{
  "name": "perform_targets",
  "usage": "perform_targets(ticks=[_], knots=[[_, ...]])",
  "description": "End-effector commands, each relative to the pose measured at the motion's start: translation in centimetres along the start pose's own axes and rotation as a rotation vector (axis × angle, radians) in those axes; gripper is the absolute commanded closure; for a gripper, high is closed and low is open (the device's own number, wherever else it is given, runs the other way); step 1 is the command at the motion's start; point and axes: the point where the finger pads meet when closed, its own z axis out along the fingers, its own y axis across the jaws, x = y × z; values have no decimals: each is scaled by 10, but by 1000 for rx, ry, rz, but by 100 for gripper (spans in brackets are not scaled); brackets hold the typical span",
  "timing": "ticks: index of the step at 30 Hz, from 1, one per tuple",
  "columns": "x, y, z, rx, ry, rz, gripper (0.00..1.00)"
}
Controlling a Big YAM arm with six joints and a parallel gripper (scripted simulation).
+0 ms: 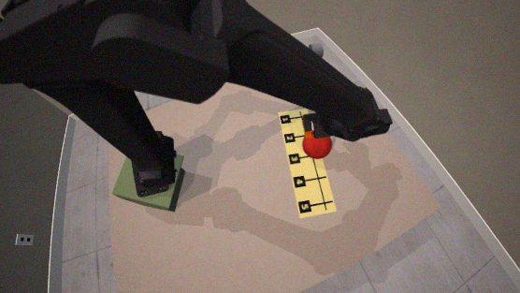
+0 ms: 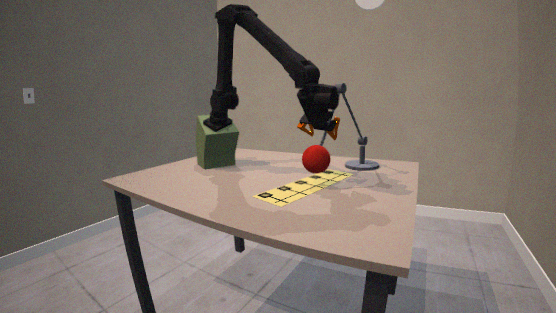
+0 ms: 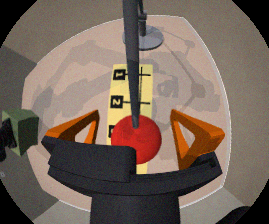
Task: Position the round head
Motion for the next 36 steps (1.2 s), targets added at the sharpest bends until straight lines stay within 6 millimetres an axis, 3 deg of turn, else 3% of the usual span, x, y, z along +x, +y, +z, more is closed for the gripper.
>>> perform_targets(ticks=[1,36], knots=[[1,-5,-6,15,3,0,0],[-2,-3,-3,8,-1,-6,0]])
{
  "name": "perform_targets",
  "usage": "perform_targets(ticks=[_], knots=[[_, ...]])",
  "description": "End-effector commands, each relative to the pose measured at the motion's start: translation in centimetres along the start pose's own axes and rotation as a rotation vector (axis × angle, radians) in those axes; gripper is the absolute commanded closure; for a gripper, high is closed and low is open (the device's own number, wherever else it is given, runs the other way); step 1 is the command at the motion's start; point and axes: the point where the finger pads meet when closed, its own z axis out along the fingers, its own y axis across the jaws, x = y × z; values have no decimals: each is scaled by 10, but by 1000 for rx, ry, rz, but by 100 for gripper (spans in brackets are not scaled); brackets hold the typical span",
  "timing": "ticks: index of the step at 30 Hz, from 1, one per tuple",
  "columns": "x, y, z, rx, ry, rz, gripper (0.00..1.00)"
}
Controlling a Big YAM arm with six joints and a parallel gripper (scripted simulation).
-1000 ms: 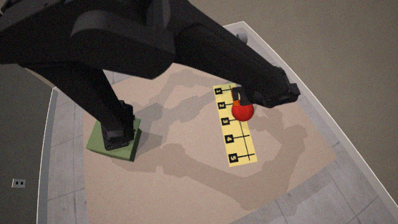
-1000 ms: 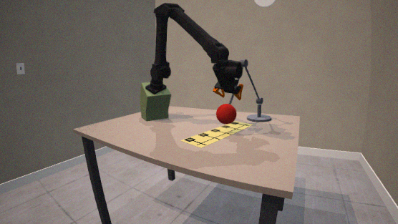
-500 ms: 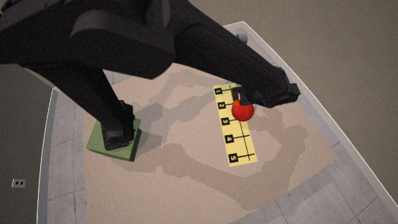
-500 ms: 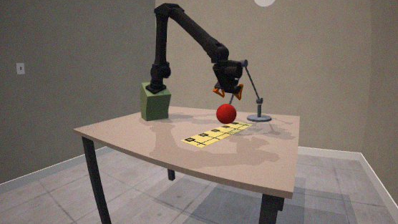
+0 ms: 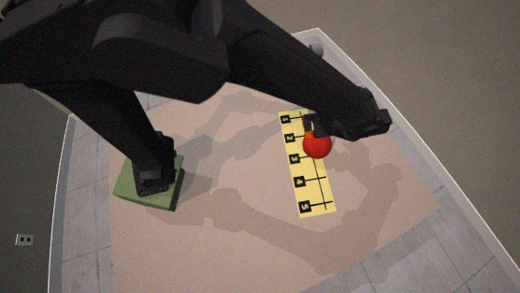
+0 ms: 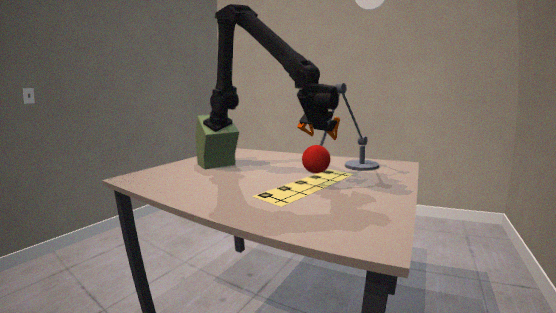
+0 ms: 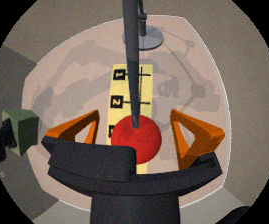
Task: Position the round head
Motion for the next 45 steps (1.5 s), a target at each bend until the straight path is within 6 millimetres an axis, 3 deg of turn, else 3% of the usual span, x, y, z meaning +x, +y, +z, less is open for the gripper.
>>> perform_targets(ticks=[1,18,33,45], knots=[[-2,-3,-3,8,-1,-6,0],[-2,-3,-3,8,-1,-6,0],[-4,4,-68,8,-1,-6,0],[-2,18,-95,-24,-1,21,0]])
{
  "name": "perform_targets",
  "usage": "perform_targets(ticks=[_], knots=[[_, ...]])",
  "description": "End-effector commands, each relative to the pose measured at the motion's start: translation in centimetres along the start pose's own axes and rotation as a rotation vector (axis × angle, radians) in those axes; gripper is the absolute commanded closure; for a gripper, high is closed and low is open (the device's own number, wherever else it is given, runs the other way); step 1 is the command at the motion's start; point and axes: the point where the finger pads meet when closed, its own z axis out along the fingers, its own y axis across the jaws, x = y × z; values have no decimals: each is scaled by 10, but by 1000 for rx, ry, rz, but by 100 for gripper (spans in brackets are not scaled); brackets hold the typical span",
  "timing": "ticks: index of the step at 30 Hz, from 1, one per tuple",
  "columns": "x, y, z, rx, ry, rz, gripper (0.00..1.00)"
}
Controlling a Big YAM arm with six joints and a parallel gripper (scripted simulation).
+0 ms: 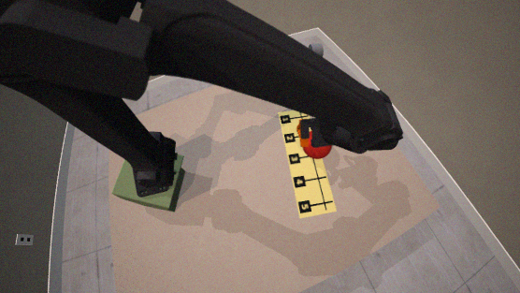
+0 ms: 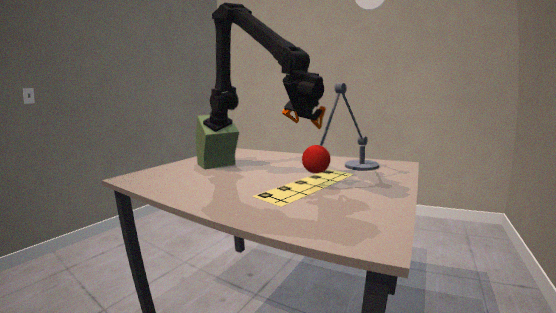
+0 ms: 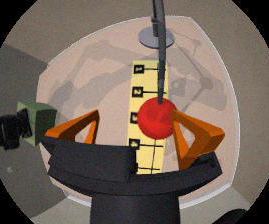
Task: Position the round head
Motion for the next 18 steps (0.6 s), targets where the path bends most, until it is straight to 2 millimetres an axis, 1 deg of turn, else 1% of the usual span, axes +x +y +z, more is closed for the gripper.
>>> perform_targets(ticks=[1,5,7,18], knots=[[-9,-15,-39,61,5,-41,0],[-8,-9,-50,49,5,-30,0],[-8,-9,-50,49,5,-30,0],[-13,-18,-68,9,3,0,0]])
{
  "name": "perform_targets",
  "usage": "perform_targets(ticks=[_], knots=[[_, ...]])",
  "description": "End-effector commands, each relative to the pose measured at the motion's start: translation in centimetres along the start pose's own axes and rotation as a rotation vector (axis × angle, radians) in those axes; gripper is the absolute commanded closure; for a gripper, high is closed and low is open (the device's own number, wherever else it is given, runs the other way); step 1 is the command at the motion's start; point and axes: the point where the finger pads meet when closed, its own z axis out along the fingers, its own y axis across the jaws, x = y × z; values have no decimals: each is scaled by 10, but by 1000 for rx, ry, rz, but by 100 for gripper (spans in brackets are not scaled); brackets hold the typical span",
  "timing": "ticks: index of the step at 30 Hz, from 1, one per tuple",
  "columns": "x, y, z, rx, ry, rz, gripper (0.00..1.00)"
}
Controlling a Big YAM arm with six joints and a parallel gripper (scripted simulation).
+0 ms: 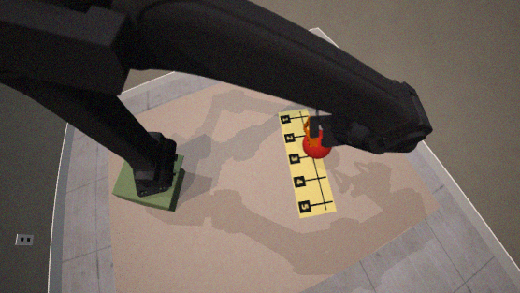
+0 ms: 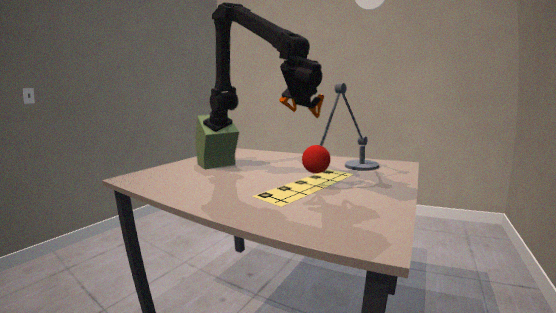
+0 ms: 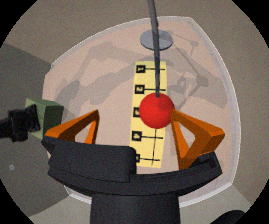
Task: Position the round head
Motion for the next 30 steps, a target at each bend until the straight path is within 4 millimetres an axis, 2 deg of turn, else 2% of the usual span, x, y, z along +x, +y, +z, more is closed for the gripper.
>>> perform_targets(ticks=[1,6,21,30], knots=[[-5,-20,-25,30,2,-14,0],[-6,-22,-30,19,1,-6,0],[-6,-8,-15,-2,0,4,0],[-5,-8,-14,-6,0,7,0]])
